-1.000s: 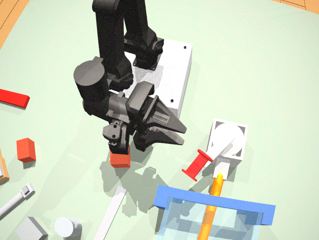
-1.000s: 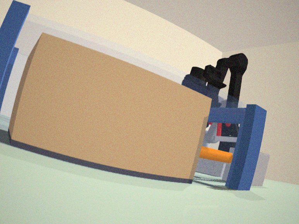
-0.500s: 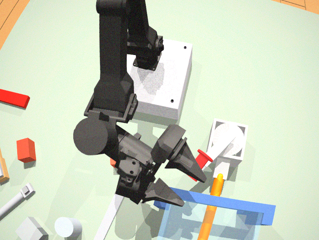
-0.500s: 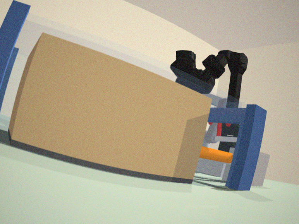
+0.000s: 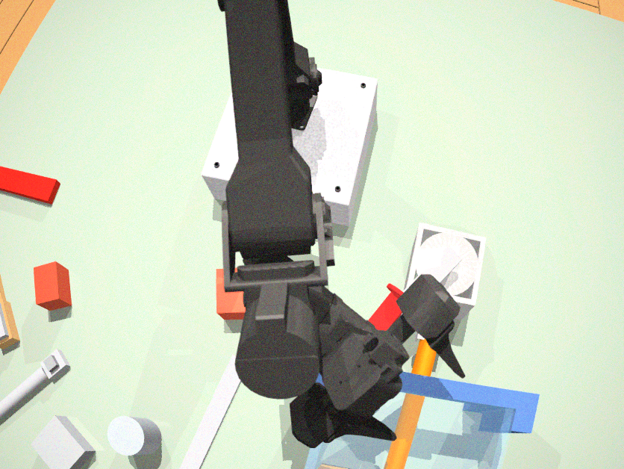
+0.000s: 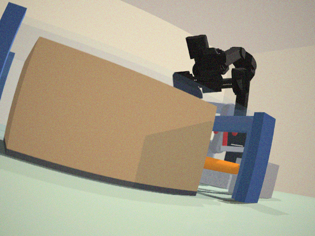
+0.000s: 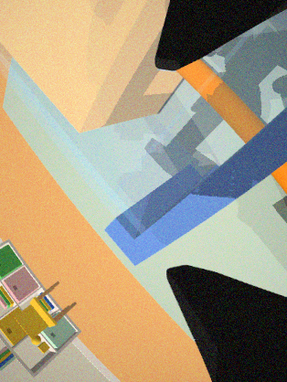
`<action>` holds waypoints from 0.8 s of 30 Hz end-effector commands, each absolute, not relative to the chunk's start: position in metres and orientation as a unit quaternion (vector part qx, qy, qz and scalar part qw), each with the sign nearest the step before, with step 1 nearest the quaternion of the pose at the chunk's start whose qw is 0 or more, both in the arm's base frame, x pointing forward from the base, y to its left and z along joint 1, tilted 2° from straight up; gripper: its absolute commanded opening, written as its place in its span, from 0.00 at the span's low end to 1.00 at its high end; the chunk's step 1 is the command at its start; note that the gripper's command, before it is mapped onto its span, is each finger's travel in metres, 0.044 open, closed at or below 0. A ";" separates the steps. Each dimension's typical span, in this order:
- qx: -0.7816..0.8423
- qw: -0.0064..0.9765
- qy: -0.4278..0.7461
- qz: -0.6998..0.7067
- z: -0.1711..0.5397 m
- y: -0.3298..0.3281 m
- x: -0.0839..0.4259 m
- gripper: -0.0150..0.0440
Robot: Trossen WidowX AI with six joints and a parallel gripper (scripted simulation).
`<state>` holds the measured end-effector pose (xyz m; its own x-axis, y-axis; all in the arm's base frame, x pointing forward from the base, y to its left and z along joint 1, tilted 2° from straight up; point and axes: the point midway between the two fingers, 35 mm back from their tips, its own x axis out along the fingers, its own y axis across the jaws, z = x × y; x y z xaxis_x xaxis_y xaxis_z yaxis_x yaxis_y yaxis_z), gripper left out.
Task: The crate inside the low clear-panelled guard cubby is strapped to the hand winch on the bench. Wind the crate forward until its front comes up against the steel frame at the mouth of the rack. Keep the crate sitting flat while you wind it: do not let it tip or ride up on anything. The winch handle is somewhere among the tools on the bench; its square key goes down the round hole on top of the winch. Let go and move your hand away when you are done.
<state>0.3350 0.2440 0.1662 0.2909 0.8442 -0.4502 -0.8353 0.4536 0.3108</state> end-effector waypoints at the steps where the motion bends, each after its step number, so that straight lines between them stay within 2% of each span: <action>1: -0.423 0.640 0.255 0.588 0.169 0.272 0.286 1.00; 7: -0.571 0.481 0.225 0.625 0.177 0.262 0.253 1.00; 18: -0.690 0.224 0.167 0.668 0.198 0.234 0.207 1.00; 24: -0.696 0.200 0.160 0.670 0.200 0.231 0.203 1.00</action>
